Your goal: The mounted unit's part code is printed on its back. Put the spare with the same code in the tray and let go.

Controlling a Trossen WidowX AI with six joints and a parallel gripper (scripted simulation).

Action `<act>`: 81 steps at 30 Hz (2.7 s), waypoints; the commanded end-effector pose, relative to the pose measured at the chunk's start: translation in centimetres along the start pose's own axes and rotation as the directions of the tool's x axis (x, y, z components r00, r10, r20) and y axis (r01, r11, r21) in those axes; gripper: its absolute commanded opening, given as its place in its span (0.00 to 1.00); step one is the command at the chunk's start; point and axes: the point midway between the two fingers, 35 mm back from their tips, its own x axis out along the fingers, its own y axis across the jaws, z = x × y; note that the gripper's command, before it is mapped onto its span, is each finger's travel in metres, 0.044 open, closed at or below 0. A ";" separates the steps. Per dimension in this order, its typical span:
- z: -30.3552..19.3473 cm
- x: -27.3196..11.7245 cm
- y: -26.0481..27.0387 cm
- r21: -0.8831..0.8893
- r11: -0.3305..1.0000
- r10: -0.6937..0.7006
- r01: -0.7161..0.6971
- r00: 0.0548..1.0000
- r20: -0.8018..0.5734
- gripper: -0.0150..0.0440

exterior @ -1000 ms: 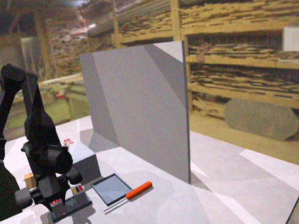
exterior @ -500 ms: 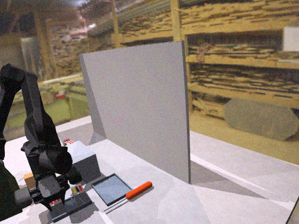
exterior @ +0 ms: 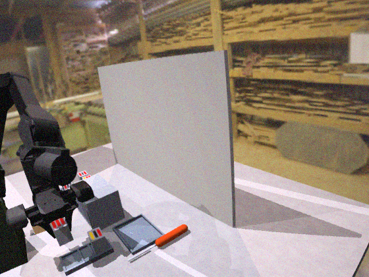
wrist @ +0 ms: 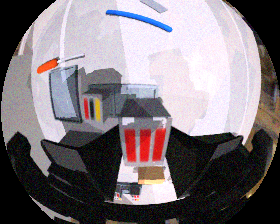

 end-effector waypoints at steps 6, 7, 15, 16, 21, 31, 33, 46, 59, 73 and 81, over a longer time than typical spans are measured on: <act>-0.1 -1.1 0.0 -0.001 1.000 -0.005 0.005 1.000 -0.003 0.25; -0.1 -1.8 0.0 -0.002 1.000 -0.005 0.005 1.000 -0.002 0.25; -0.7 -7.3 -0.4 -0.006 1.000 -0.008 0.008 1.000 0.003 0.25; -0.8 -7.7 -0.4 -0.006 1.000 -0.008 0.008 1.000 0.003 0.25; -0.8 -7.8 -0.4 -0.006 1.000 -0.008 0.008 1.000 0.003 0.25; 0.8 -8.3 2.9 -0.006 1.000 -0.024 0.025 0.999 0.035 0.25; 1.1 -8.4 3.8 -0.007 1.000 -0.023 0.023 0.999 0.036 0.25; 2.1 -8.8 9.3 -0.012 1.000 -0.013 0.013 0.999 0.032 0.25; 2.1 -8.5 14.7 -0.013 1.000 -0.004 0.004 1.000 0.017 0.25; 1.6 -7.7 18.1 -0.014 1.000 0.000 0.000 1.000 0.002 0.25; 1.7 -7.0 18.3 -0.014 1.000 0.000 0.000 1.000 0.003 0.25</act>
